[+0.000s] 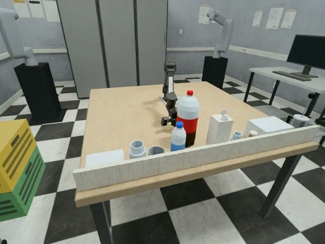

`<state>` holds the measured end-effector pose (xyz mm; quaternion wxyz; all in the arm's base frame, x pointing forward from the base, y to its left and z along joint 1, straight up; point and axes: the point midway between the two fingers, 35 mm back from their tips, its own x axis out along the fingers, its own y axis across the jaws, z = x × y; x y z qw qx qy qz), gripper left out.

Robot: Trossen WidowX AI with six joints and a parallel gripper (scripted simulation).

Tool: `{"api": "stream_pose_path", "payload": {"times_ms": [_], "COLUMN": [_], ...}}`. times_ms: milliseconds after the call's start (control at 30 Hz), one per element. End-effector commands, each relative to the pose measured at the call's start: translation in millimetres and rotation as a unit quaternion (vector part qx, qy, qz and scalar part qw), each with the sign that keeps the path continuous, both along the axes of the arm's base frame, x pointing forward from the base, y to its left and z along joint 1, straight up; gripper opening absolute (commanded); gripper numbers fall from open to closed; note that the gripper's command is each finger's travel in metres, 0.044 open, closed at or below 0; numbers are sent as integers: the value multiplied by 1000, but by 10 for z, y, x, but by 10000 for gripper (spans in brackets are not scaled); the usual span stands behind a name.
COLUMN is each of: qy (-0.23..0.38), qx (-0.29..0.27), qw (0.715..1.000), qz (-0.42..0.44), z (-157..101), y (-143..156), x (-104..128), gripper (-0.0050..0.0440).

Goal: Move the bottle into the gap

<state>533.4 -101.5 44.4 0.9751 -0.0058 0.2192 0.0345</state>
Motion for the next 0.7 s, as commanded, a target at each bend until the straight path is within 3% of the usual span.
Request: {"api": "stream_pose_path", "payload": {"times_ms": [0, 667], "qy": [-14, -14], "qx": [-2, -2], "qw": [1000, 1000], "qz": [1, 1], "z": [113, 115], "y": [11, 13], "x": [78, 120], "gripper": [-50, -50]}}
